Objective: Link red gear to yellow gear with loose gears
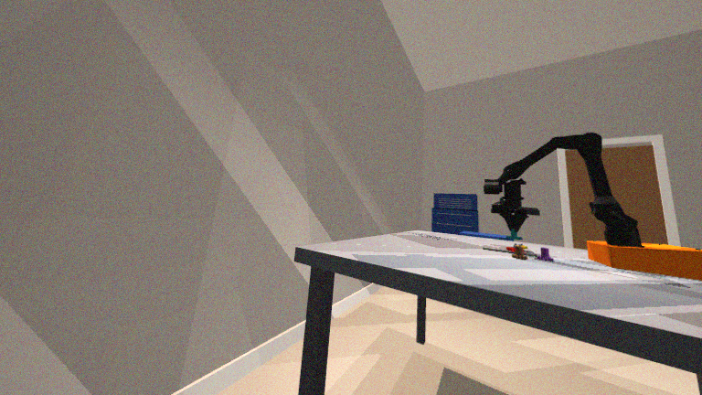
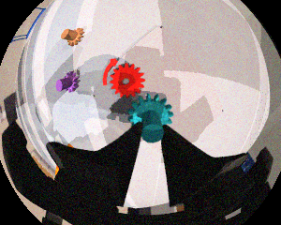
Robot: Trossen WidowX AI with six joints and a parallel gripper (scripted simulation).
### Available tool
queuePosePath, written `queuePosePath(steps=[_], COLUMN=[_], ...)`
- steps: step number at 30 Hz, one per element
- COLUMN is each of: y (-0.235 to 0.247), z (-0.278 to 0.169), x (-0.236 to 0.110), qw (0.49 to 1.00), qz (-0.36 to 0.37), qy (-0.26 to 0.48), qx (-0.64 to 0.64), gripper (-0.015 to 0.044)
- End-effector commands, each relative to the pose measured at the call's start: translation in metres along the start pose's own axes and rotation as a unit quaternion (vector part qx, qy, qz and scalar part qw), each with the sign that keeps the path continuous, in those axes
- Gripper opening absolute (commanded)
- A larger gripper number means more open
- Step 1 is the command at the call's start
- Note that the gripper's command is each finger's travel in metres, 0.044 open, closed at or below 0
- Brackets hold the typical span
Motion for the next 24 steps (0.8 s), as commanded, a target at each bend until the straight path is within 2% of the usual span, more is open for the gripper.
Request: queuePosePath(steps=[1,10,21,24], y=[0.001,0.001,0.001,0.001], z=[-0.001,-0.001,-0.001,-0.001], x=[0.008,0.021,0.038,0.033], qw=[1.000,1.000,0.997,0.996], qz=[0.005,0.005,0.004,0.004], qy=[0.001,0.001,0.002,0.002], qx=[-0.029,-0.029,0.073,0.091], gripper=[0.0000,0.0000,0.0000,0.0000])
Point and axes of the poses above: the point midway between the two fingers, 35 mm back from their tips, its own x axis out along the fingers, its own y axis across the jaws, z = x × y, the point moved 8 cm from there along -x, back along the fingers, and after that the axes turned 7 degrees about x, right-handed, at the moved point
